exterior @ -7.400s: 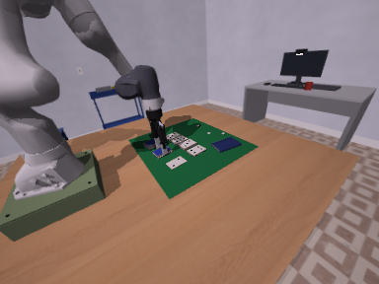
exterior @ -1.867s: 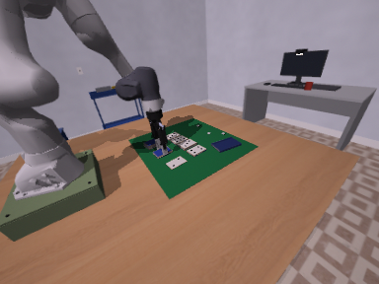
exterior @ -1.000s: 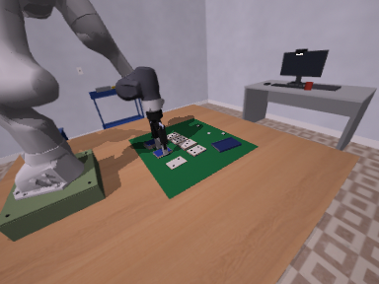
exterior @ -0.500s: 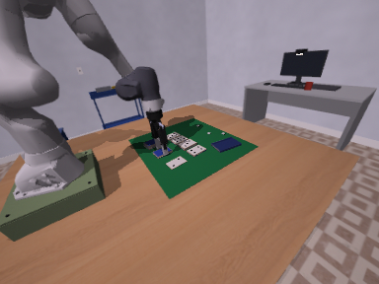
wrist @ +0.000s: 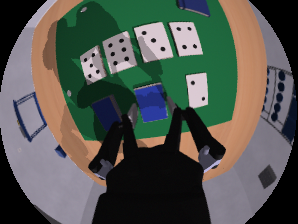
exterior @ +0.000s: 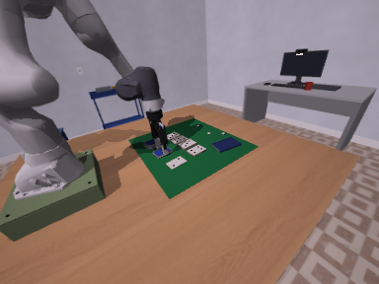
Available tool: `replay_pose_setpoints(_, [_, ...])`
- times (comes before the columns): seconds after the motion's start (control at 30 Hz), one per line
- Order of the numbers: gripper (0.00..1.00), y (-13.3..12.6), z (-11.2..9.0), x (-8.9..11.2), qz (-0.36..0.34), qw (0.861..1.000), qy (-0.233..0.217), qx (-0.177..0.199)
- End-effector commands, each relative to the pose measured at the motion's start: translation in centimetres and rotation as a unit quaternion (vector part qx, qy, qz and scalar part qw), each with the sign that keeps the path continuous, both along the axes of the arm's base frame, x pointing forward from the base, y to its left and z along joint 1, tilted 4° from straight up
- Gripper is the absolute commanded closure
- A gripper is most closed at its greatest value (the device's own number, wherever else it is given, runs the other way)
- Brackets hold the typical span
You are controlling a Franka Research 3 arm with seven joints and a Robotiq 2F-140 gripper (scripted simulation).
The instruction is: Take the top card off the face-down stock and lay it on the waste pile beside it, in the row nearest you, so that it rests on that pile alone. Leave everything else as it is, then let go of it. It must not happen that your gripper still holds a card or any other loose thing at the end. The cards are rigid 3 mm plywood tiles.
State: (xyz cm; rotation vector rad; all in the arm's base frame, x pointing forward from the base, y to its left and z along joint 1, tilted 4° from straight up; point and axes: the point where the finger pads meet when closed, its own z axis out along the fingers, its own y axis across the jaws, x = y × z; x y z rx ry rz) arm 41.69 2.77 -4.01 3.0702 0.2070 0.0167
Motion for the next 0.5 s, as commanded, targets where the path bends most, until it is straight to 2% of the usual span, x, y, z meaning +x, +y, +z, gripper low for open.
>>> replay_pose_setpoints(0.0, [0.50,0.0,0.1,0.2,0.003,1.000,-0.002,0.000])
replay_pose_setpoints(0.27, [0.50,0.1,0.5,0.2,0.003,1.000,-0.002,0.000])
replay_pose_setpoints(0.47, [0.50,0.2,2.4,0.2,0.003,1.000,-0.002,0.000])
